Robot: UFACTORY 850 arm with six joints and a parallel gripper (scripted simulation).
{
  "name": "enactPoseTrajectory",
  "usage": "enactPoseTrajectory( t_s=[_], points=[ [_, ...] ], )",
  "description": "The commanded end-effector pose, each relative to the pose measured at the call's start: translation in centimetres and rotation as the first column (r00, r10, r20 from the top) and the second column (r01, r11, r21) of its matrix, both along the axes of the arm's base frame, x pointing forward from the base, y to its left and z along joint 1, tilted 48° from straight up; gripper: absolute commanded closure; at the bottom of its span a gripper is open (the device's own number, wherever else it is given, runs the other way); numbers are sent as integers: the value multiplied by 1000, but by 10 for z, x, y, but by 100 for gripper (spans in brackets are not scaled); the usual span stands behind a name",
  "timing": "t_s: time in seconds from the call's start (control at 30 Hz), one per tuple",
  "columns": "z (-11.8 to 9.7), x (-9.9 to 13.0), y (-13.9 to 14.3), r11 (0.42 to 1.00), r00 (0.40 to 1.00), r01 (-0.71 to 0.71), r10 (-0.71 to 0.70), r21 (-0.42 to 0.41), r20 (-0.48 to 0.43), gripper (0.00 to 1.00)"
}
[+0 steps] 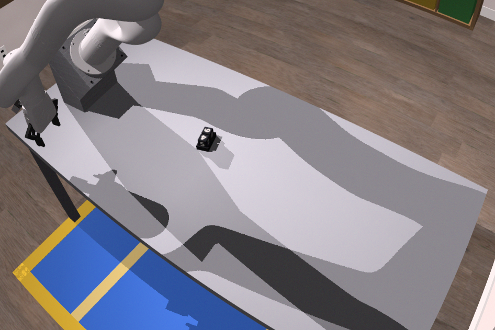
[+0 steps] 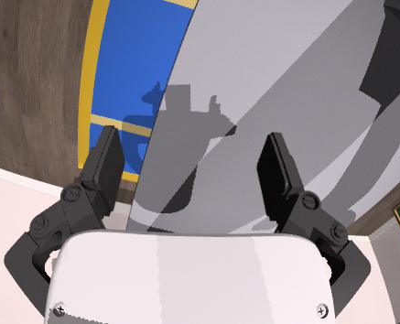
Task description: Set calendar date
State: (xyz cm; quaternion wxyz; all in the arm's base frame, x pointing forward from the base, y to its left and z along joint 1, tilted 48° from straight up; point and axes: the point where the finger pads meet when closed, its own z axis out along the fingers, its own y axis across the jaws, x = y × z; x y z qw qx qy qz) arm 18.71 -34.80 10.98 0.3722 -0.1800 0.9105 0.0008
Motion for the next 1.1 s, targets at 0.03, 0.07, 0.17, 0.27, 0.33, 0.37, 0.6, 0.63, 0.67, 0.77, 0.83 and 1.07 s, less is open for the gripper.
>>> enactPoseTrajectory(
  t_s=[0.03,0.07,0.17,0.27,0.33,0.37,0.6,0.63,0.67,0.77,0.83,1.07],
  points=[
    [0,0,-1,1000,1000,1,-1,-1,0,0],
    [0,0,-1,1000,1000,1,-1,-1,0,0],
    [0,0,-1,1000,1000,1,-1,-1,0,0],
    [0,0,-1,1000,1000,1,-1,-1,0,0],
    [0,0,-1,1000,1000,1,-1,-1,0,0],
    [0,0,-1,1000,1000,1,-1,-1,0,0],
    [1,1,-1,1000,1000,-1,1,-4,0,0],
    [1,2,-1,1000,1000,-4,4,-9,-1,0],
    [2,5,-1,1000,1000,-11,10,-19,-2,0],
    [10,26,0,995,999,-52,51,-84,-9,0],
    [19,51,3,982,995,-102,100,-159,-19,0],
    [37,94,15,938,981,-191,187,-289,-42,0]
  ],
)
